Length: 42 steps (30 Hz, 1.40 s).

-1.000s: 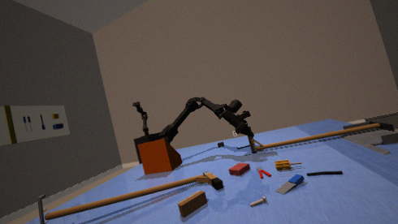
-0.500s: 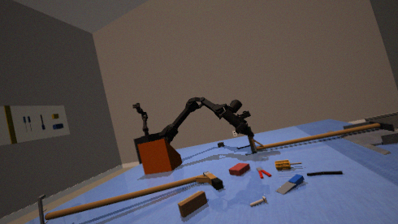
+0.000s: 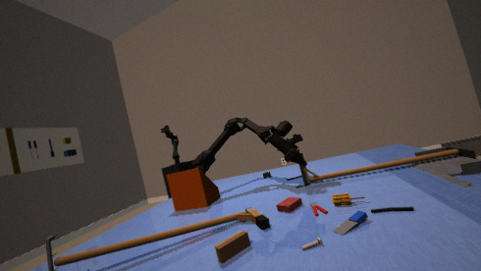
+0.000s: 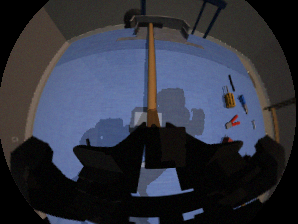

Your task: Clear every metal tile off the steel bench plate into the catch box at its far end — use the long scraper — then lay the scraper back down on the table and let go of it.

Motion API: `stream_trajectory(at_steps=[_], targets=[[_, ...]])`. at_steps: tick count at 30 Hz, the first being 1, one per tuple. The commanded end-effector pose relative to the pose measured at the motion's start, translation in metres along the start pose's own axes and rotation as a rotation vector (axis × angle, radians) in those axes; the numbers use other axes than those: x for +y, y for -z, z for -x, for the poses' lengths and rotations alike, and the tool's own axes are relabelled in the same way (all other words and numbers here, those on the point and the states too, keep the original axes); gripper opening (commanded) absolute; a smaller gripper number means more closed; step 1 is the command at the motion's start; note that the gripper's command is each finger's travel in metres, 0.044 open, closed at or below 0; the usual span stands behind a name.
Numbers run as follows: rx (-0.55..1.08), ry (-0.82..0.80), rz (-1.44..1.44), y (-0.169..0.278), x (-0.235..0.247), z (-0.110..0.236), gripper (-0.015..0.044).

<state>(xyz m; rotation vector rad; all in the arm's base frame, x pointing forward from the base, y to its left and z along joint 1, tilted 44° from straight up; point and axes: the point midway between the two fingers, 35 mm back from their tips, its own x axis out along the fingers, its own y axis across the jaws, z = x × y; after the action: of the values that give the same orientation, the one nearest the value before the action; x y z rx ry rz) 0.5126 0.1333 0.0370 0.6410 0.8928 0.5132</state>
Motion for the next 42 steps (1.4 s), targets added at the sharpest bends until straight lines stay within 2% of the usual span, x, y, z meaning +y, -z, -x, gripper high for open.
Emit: stream_trajectory(at_steps=[1,42], targets=[[-0.003,0.001,-0.001,0.002,0.000,0.004,0.0000],[-0.006,0.003,-0.002,0.043,0.002,0.044,0.0000]])
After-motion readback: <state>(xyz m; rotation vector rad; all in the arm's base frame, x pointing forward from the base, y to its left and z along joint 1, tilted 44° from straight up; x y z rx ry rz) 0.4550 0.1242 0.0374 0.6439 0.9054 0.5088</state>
